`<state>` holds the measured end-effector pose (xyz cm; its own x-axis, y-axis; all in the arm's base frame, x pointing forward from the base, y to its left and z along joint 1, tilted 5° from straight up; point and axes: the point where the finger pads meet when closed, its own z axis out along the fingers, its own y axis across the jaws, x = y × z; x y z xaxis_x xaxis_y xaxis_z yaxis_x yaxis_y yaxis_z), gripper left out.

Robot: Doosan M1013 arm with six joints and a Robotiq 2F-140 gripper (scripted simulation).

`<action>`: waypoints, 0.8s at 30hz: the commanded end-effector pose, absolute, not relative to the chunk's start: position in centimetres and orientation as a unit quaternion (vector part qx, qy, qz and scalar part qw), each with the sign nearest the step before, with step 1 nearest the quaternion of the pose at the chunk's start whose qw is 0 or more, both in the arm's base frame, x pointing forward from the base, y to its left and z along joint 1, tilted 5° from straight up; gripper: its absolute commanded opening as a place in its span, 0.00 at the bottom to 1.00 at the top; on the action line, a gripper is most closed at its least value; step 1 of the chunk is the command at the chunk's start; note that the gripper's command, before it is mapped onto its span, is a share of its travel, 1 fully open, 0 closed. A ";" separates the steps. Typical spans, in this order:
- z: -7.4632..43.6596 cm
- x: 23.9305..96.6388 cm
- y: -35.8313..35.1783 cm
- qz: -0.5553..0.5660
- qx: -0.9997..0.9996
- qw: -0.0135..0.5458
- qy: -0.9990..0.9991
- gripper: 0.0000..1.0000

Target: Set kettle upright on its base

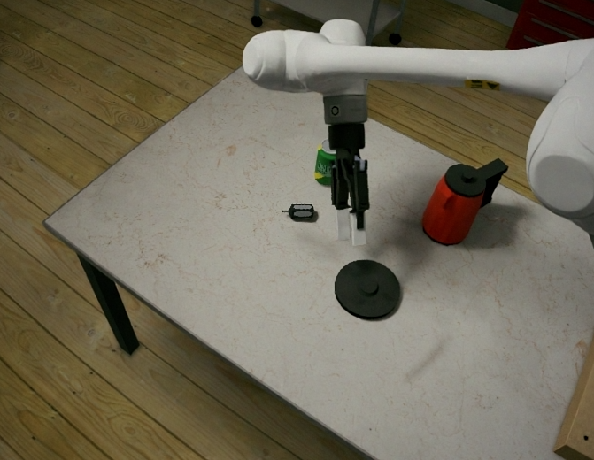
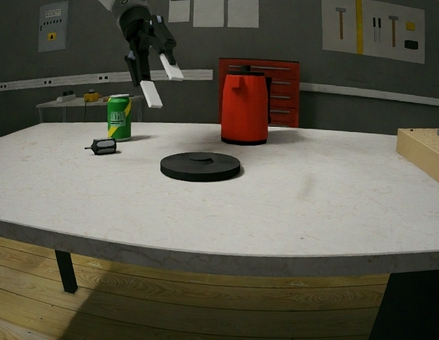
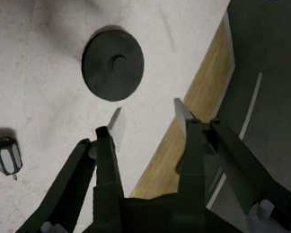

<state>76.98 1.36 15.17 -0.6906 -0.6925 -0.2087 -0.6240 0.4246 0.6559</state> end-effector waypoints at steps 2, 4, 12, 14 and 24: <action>15.9 76.5 1.5 -0.354 0.435 0.029 -0.828 0.52; 16.4 76.1 1.5 -0.344 0.464 0.020 -0.816 0.52; 18.5 74.6 1.7 -0.298 0.588 -0.017 -0.752 0.52; 19.1 74.2 1.7 -0.285 0.619 -0.025 -0.732 0.52; 21.4 72.5 1.7 -0.230 0.736 -0.049 -0.634 0.52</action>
<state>73.00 1.69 20.61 -0.0076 -0.9159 -0.4013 -0.9558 -0.1113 0.2721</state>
